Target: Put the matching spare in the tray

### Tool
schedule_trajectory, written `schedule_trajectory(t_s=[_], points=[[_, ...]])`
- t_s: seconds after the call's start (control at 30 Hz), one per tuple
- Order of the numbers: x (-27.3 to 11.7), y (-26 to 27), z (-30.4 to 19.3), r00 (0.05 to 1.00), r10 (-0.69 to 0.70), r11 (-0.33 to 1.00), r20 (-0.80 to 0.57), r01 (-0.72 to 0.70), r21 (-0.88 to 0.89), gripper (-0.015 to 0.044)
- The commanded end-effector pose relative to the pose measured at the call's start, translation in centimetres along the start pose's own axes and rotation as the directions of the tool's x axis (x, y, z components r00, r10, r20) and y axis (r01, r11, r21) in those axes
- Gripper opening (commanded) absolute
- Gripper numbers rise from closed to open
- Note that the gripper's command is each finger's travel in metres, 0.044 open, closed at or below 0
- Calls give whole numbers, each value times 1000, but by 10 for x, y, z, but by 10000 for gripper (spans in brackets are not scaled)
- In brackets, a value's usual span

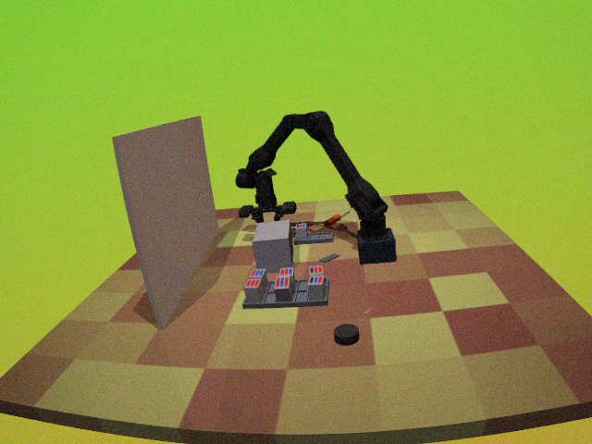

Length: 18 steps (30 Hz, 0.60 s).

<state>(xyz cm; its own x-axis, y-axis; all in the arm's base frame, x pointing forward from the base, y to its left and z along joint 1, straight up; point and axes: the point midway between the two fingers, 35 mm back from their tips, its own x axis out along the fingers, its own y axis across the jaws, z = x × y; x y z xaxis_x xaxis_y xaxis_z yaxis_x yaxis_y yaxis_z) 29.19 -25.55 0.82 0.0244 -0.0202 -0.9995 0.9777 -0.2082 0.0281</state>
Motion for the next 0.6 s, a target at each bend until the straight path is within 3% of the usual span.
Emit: schedule_trajectory(t_s=[0.0,0.57], points=[[2,0,-1,1000,3,1000,-1,-3,6,0],[-2,0,0,1000,0,1000,0,0,0,440]])
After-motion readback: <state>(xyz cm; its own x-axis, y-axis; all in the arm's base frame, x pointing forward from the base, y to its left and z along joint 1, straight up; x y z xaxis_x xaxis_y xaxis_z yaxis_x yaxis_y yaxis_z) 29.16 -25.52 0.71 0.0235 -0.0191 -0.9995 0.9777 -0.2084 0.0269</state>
